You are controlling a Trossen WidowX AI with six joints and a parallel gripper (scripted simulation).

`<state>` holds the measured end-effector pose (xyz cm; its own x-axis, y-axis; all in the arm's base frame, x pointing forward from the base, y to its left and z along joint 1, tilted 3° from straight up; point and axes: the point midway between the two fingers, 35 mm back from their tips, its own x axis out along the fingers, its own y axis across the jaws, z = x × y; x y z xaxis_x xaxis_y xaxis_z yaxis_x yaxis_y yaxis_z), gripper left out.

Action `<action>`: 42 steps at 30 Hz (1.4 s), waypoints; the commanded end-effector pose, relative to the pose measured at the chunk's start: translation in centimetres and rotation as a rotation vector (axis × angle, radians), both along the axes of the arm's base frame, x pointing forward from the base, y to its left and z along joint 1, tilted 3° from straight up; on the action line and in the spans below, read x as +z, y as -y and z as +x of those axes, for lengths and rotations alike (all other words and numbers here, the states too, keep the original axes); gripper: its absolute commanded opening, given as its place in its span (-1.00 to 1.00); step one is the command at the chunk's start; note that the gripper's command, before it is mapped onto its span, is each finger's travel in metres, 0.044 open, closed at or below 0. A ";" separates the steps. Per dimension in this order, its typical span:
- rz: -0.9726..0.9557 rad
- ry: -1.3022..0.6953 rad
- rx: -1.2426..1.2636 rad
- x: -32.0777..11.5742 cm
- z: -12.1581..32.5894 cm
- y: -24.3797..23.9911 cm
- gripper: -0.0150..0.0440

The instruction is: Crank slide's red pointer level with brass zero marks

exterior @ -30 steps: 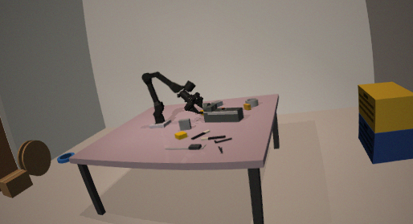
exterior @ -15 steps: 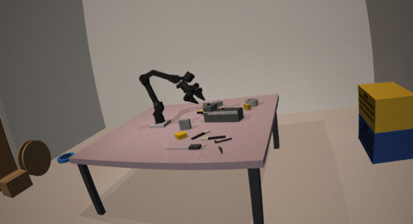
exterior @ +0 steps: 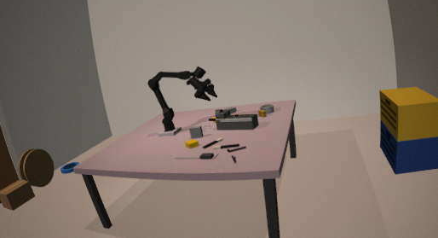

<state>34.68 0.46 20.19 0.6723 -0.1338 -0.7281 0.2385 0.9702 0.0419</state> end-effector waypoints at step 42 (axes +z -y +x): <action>0.051 -0.063 0.207 -5.9 10.2 4.0 1.00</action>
